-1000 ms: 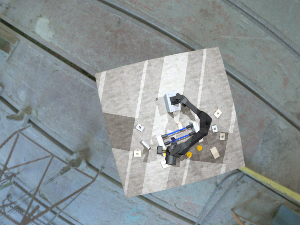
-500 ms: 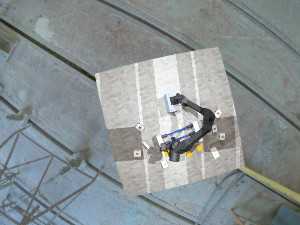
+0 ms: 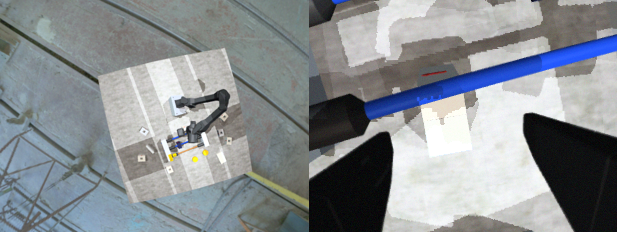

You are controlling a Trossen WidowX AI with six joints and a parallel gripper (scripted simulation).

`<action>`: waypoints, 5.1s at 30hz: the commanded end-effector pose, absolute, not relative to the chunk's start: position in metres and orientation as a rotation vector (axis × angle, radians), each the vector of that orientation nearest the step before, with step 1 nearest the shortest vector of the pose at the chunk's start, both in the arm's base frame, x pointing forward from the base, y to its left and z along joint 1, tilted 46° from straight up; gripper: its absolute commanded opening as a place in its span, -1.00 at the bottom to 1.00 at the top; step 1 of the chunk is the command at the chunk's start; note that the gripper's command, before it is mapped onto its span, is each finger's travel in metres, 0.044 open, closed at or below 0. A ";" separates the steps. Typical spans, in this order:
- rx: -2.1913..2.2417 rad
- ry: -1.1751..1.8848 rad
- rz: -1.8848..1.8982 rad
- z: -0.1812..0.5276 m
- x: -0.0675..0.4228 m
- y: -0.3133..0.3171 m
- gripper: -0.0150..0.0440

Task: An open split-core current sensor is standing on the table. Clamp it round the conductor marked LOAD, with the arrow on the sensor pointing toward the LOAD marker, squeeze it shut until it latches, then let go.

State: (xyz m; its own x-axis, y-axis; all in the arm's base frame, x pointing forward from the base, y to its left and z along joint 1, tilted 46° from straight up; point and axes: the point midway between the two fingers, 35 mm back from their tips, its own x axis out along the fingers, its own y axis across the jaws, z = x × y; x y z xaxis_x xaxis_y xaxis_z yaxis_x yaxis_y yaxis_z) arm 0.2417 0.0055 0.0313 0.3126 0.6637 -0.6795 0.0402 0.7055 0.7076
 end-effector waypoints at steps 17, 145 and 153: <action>0.680 1.203 0.502 0.017 0.220 0.034 0.49; 0.682 1.206 0.503 0.043 0.159 0.050 0.49; 0.633 1.193 0.543 0.048 0.158 0.047 0.59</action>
